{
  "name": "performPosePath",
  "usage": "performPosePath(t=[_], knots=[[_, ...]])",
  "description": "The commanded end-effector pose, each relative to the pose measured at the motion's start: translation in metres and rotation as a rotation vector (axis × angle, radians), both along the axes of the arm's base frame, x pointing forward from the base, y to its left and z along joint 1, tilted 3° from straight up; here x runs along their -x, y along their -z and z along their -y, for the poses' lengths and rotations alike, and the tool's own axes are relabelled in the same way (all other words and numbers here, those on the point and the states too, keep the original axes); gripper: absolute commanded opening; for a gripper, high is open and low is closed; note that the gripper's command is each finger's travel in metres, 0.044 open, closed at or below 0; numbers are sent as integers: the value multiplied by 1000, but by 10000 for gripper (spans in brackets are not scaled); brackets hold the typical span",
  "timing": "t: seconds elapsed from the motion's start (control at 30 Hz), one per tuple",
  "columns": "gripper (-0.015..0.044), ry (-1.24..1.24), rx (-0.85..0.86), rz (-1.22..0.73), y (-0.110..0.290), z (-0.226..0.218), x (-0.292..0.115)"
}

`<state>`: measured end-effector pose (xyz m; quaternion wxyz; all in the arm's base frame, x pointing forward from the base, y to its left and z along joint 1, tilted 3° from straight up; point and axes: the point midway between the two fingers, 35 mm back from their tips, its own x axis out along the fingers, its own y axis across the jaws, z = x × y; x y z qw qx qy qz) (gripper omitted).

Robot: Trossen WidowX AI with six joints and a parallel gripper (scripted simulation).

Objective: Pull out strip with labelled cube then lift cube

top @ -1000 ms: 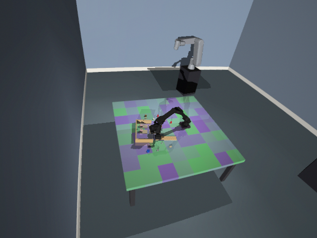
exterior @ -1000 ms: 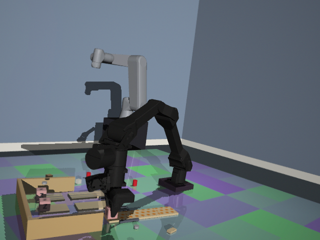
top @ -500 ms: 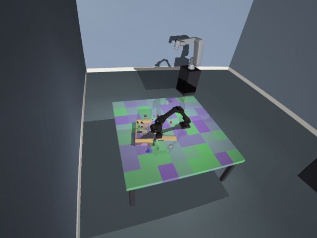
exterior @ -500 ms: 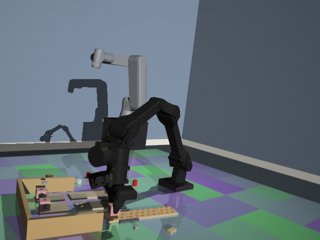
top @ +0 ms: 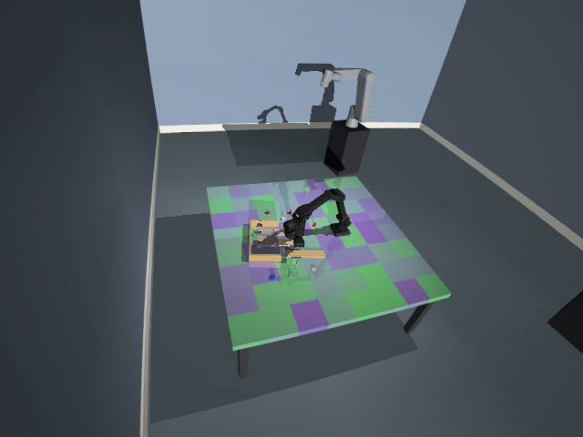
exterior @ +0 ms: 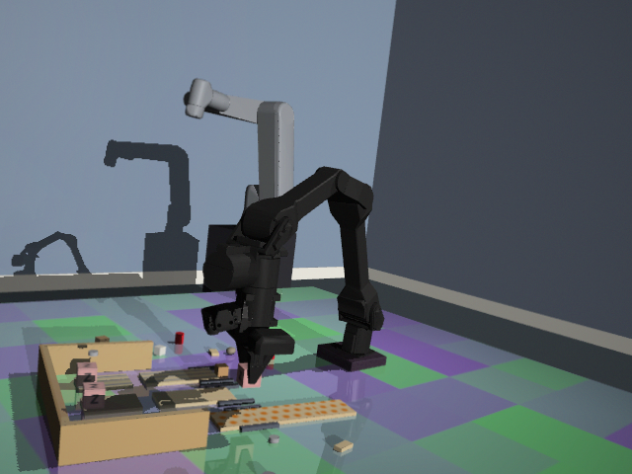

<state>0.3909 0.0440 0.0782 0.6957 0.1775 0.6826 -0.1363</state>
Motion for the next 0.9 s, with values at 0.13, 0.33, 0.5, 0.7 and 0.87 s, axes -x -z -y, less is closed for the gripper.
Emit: performPosePath(t=[0.13, 0.33, 0.5, 0.7, 0.87], knots=[[0, -6, -1, -5, -2, 3, 22], [0, -6, -1, -6, -2, 5, 42], [0, -6, -1, -8, -1, 7, 60], [0, -5, -1, -9, 2, 10, 81], [0, -5, -1, -10, 3, 11, 90]])
